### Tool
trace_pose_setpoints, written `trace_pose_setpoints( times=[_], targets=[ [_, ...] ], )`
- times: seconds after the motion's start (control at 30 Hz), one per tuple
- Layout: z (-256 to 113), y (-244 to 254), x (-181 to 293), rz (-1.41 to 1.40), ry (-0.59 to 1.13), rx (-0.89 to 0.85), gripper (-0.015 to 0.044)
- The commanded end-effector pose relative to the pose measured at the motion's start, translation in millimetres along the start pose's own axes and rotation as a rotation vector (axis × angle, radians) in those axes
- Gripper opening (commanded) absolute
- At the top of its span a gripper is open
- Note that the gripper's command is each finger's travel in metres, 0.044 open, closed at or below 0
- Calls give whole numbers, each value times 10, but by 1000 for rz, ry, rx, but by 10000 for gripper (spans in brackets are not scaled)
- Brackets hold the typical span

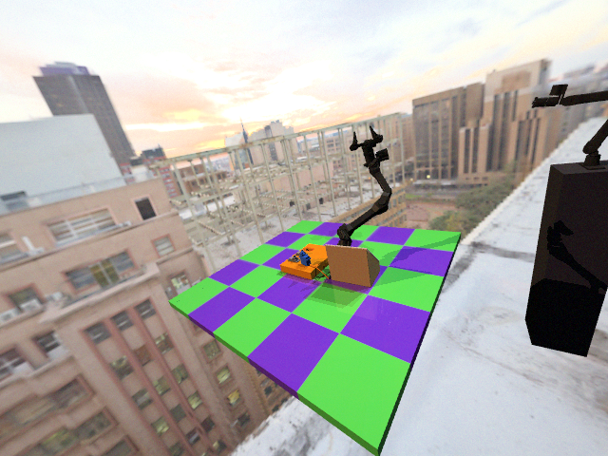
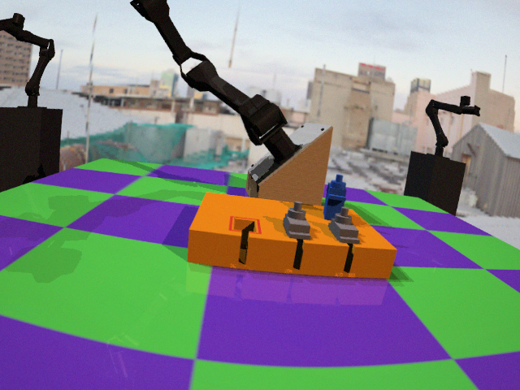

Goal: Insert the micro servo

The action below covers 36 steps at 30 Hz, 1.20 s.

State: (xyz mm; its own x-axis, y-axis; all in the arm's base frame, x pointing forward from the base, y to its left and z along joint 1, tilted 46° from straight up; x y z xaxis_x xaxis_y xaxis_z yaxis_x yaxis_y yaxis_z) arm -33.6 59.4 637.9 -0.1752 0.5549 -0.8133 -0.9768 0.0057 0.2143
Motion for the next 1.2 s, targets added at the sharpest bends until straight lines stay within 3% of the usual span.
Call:
trace_pose_setpoints(
  times=[0.0, 0.63, 1.17],
  targets=[
    [41, -264, -10, 6, -16, 48, 440],
    [171, -1242, 117, -62, -20, 248, 440],
    [222, -2096, 442, -118, 75, 468, 440]
  ],
)
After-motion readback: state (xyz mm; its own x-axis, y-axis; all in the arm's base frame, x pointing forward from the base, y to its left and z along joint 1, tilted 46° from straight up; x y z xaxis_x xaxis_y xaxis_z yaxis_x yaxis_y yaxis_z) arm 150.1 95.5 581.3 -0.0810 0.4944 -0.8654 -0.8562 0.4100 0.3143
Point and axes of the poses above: the point midway between the two fingers, 35 mm back from their tips, its own z axis out along the fingers, its own y axis across the jaws, x = y × z, the point moved 7 cm from there along -z, back along the fingers, and after that the axes turned 4 degrees about z, right-handed, at the moved point
